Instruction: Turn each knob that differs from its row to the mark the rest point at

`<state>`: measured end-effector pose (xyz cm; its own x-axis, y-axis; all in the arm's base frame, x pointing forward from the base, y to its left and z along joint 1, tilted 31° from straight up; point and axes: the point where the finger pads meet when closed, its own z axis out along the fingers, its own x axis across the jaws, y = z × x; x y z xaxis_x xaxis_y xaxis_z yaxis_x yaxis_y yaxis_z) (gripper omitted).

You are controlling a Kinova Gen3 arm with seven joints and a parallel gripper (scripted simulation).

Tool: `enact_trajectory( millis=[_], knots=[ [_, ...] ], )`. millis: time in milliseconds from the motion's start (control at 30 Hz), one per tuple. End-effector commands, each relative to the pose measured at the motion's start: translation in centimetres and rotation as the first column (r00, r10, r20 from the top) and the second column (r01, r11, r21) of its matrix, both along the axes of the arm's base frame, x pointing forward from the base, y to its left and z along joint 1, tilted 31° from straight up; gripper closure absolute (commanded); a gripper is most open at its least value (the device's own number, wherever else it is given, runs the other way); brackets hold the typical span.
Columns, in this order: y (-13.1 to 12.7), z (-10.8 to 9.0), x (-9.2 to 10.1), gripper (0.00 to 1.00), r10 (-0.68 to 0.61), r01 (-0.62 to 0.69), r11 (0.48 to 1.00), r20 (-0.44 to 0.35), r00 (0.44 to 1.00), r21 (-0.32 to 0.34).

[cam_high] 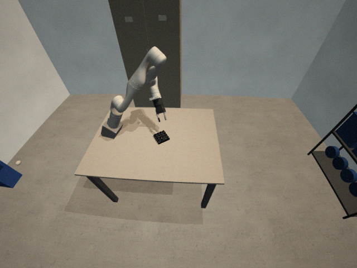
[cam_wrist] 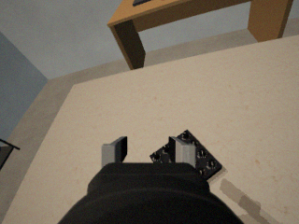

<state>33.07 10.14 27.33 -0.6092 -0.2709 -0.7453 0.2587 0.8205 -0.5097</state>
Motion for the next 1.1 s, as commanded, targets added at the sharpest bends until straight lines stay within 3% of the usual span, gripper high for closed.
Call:
enact_trajectory(
  millis=[0, 1067],
  knots=[
    [0.02, 0.04, -0.01, 0.0, 0.0, 0.0, 1.0, 0.001, 1.0, 0.001],
    [-0.11, -0.18, 0.04, 0.0, 0.011, -0.012, 1.0, -0.022, 1.0, -0.023]
  ],
)
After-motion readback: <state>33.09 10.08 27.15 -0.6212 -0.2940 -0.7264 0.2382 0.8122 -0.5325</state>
